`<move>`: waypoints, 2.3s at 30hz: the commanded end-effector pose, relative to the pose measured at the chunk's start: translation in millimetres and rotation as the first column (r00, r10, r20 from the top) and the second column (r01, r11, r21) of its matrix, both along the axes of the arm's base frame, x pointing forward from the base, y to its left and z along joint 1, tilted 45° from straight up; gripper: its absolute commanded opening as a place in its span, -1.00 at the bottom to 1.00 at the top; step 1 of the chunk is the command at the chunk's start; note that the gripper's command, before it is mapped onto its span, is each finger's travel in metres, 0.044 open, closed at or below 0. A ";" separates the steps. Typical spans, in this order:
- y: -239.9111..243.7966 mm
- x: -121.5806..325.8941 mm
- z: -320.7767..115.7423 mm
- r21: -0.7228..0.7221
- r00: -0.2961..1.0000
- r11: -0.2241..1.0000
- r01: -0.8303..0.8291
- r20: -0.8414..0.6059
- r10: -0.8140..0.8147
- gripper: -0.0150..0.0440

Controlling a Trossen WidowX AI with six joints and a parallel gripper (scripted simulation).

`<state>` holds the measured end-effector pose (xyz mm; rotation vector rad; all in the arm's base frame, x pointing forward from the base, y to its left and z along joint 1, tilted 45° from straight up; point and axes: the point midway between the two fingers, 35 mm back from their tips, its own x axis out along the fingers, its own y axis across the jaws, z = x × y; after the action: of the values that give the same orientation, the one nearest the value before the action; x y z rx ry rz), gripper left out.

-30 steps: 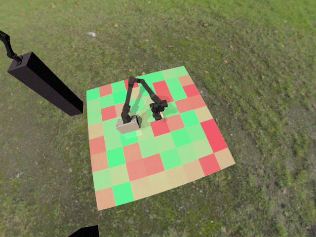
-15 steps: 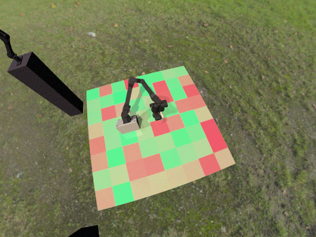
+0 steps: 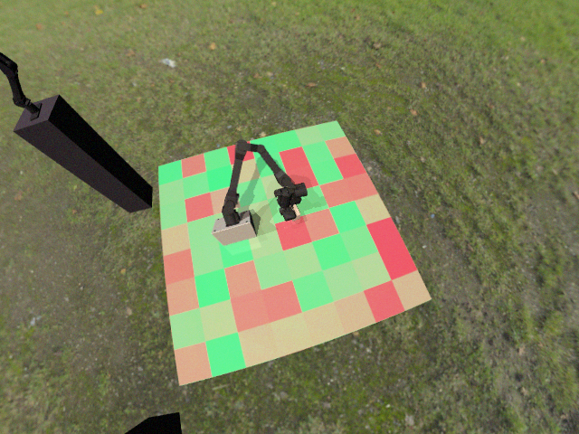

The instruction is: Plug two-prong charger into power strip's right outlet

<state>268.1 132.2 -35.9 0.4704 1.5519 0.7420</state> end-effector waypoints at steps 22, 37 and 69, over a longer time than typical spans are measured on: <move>0.0 0.2 0.2 0.000 1.000 1.000 0.000 0.003 0.000 1.00; -0.6 -4.2 -0.2 0.001 1.000 1.000 0.002 0.012 -0.002 1.00; -2.2 -16.4 -1.2 0.003 1.000 1.000 0.005 0.027 -0.005 1.00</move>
<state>255.4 130.3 -36.4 0.4601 1.5199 0.7472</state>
